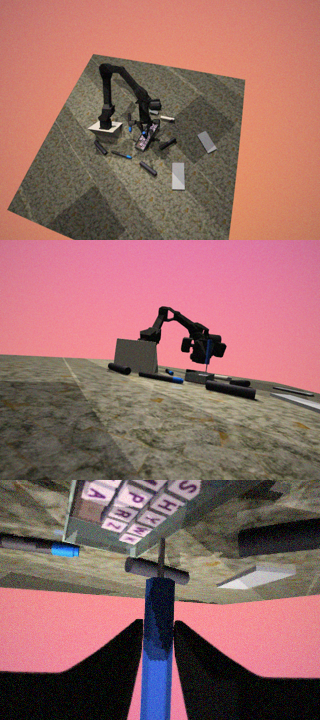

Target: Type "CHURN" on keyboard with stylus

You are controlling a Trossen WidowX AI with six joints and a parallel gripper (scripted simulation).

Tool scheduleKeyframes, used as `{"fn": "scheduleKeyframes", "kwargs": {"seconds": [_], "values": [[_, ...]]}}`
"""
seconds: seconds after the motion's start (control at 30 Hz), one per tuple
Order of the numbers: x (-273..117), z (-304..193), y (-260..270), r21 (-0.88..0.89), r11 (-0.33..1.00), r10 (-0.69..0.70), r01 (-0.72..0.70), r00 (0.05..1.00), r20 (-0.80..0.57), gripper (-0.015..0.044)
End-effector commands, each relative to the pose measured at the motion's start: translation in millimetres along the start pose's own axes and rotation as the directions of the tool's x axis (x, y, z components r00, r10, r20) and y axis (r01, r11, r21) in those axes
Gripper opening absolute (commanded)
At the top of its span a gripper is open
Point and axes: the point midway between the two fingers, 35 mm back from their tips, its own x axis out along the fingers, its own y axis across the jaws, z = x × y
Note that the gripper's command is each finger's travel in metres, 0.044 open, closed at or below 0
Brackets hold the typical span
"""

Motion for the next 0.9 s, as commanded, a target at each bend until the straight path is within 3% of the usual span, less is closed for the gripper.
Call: {"fn": "scheduleKeyframes", "kwargs": {"seconds": [0.0,0.23,0.33,0.43,0.87], "values": [[-7.1,-10.0,-1.4,-0.003,1.0,-0.005,0.005,1.0,0.001,0.0081],[-5.3,-9.0,-0.3,0.0,1.0,-0.002,0.002,1.0,-0.004,0.0085],[-5.3,-9.0,-0.3,0.0,1.0,-0.002,0.002,1.0,-0.004,0.0065],[-10.7,-6.3,-2.1,0.0,1.0,-0.002,0.002,1.0,-0.003,0.0],[-60.1,17.1,-10.5,-0.002,1.0,-0.007,0.007,1.0,0.003,0.0]]}}
